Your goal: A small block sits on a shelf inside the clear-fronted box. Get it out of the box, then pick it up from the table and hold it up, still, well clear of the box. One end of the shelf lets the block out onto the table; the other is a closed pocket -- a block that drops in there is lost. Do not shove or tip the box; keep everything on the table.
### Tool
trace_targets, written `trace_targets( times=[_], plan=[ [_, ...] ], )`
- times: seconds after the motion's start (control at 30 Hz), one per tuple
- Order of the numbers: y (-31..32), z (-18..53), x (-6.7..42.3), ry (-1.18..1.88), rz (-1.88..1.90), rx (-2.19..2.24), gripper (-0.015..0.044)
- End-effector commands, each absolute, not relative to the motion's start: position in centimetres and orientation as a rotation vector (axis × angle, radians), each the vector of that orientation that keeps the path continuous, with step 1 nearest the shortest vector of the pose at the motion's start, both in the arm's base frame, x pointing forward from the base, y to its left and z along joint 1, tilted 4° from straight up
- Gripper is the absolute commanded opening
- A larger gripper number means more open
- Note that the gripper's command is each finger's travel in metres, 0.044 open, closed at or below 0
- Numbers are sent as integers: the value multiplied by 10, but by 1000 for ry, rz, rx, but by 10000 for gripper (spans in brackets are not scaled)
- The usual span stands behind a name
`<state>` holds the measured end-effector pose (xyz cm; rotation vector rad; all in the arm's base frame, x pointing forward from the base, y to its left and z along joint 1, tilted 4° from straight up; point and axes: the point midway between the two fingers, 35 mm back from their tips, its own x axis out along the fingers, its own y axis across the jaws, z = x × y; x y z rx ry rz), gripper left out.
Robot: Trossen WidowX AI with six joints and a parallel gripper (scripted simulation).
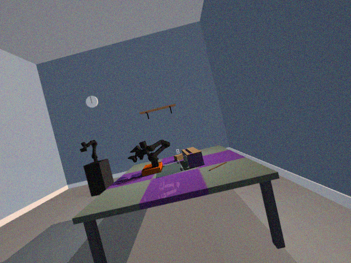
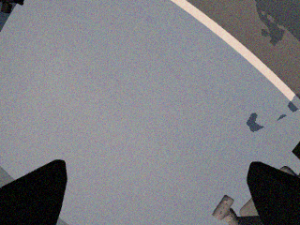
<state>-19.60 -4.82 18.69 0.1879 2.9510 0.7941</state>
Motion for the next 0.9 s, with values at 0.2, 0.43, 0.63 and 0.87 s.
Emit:
trace_targets(
  times=[0.2,0.43,0.63,0.87],
  plan=[
    [-87,192,-190,2841,1173,-116,400],
    [-164,200,-155,2509,1882,-724,400],
    [-208,204,-114,2066,2504,-1082,400],
    [-252,206,-32,1103,3353,-1466,400]
  ],
)
